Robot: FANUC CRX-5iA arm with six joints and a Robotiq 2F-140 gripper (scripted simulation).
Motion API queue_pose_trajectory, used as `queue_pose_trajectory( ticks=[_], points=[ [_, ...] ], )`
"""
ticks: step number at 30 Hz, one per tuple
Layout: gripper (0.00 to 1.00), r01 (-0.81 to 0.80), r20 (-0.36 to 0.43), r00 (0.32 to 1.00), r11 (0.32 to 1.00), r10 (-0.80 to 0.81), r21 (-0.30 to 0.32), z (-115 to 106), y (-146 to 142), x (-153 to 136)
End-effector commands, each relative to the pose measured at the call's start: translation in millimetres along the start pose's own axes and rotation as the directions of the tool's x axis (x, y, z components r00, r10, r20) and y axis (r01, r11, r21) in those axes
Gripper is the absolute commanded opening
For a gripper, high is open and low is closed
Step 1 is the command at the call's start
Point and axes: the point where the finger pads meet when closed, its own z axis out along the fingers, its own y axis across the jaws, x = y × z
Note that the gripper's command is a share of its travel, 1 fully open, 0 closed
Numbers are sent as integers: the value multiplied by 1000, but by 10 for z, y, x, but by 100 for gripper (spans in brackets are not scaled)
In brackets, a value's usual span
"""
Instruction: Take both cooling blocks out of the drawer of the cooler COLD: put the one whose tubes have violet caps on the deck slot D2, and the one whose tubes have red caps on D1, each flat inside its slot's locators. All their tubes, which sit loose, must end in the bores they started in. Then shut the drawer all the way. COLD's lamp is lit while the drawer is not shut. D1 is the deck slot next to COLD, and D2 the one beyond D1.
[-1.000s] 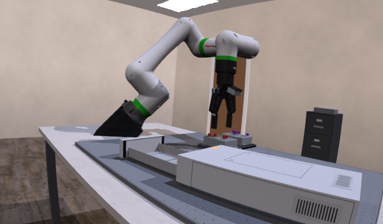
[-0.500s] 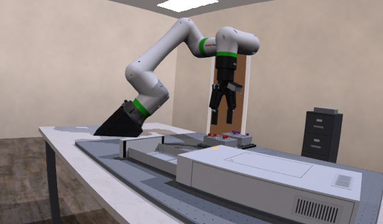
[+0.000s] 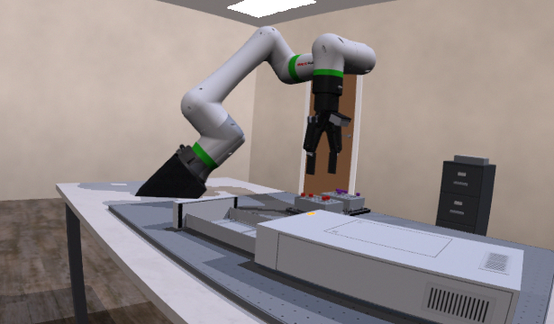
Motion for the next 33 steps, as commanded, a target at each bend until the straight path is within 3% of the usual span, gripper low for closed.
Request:
queue_pose_trajectory(
  ticks=[1, 13, 14, 33],
  points=[
    [66, 0, -1, 1000, 1000, 0, -1, -37, 2, 3],
    [66, 0, -1, 1000, 1000, 0, -1, -170, 2, 3],
    [10, -26, -1, 1000, 1000, 26, -1, -169, 39, -10],
    [10, -462, -1, 887, 887, 462, 0, -146, 689, -212]
  ],
)
